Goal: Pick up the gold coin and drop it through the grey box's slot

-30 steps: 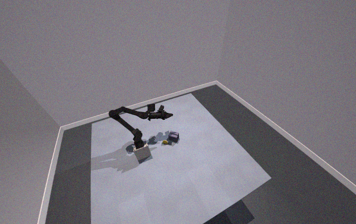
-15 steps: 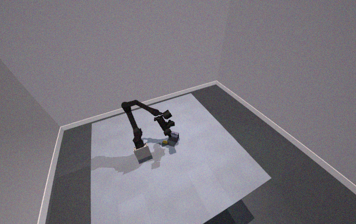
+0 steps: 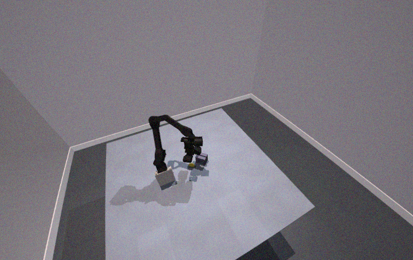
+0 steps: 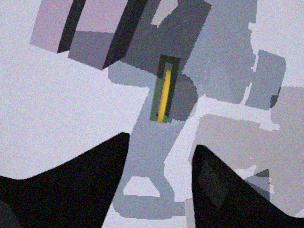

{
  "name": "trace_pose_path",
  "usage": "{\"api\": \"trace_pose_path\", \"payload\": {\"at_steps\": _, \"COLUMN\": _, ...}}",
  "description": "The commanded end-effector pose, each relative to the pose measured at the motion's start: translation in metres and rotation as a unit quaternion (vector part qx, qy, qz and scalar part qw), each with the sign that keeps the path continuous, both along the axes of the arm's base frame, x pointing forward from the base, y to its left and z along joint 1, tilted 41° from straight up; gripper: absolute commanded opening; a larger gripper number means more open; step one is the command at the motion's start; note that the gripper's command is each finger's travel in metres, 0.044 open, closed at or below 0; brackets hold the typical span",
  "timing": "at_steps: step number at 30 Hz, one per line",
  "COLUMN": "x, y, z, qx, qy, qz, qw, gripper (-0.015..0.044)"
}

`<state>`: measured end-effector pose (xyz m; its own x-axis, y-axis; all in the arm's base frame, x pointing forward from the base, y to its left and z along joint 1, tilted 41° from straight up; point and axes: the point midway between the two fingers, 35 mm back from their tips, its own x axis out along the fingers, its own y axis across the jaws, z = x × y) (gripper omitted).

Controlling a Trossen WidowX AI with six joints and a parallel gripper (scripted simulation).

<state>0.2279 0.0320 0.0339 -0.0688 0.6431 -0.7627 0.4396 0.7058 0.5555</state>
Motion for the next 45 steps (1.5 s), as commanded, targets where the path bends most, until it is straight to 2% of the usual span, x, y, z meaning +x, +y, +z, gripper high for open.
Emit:
{"api": "trace_pose_path", "payload": {"at_steps": 1, "x": -0.002, "y": 0.015, "z": -0.015, "qx": 0.006, "qy": 0.005, "qz": -0.004, "qw": 1.000, "gripper": 0.0161}}
{"api": "trace_pose_path", "payload": {"at_steps": 45, "x": -0.010, "y": 0.066, "z": -0.074, "qx": 0.008, "qy": 0.005, "qz": -0.003, "qw": 1.000, "gripper": 0.0161}}
